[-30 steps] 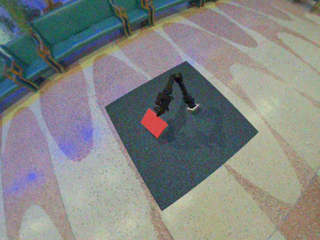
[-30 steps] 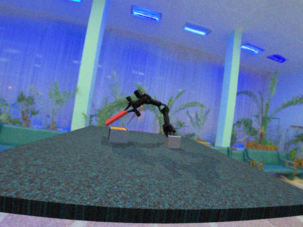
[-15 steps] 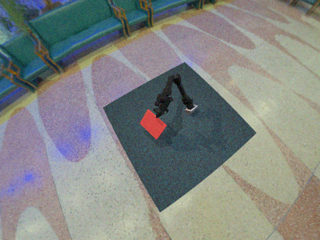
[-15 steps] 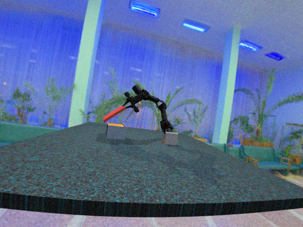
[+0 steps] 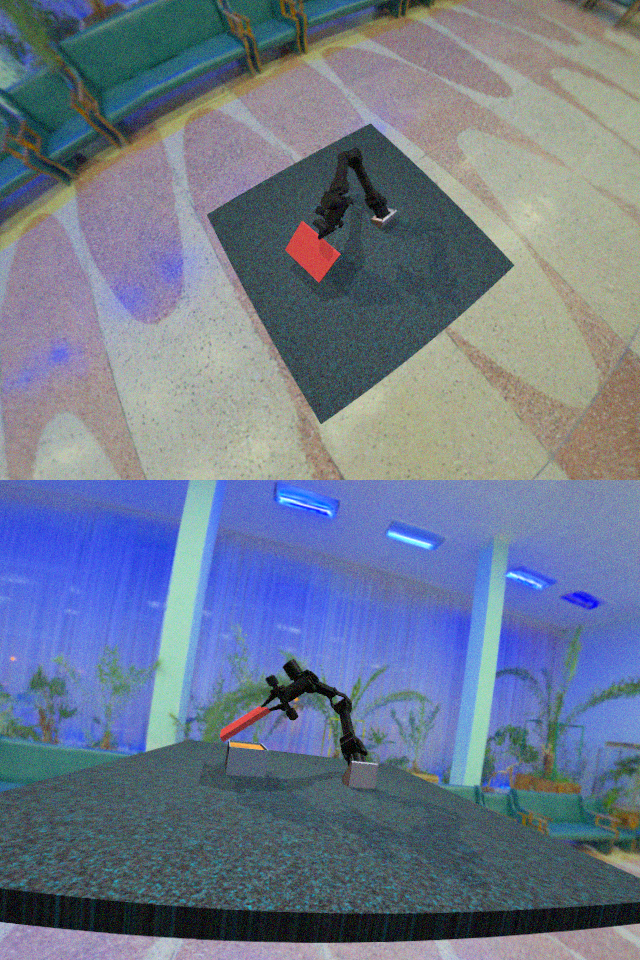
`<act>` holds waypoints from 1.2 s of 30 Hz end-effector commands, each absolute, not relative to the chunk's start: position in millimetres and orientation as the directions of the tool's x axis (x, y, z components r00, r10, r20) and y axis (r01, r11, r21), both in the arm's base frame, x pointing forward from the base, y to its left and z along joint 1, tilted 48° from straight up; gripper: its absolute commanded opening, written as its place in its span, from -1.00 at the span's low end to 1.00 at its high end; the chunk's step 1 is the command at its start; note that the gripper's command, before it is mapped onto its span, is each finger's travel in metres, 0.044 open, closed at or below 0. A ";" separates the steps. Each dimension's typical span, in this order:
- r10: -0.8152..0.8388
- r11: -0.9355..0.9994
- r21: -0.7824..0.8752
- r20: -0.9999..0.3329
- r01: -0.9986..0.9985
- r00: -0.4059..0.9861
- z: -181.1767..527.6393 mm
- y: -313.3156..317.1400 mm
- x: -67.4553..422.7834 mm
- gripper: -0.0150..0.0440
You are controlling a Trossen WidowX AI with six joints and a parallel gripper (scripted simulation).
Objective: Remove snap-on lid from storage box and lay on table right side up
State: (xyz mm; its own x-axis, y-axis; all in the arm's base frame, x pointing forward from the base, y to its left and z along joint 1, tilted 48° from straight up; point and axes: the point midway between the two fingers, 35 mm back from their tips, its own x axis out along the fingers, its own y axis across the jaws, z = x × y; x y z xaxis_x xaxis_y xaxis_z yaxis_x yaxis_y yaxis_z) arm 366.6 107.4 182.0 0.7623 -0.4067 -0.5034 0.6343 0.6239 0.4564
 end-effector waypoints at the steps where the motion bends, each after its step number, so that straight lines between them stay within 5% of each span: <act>1: -0.404 0.622 0.463 -0.502 0.632 0.765 176.7 113.6 365.1 -0.49; 36: -0.403 0.620 0.465 -0.502 0.632 0.765 126.6 159.9 349.2 -0.49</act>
State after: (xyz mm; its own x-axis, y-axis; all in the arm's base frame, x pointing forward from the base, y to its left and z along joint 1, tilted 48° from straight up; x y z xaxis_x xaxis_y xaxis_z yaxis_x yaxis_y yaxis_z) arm 350.2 155.1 130.0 0.7619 -0.4048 -0.5056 0.6345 0.6232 0.4572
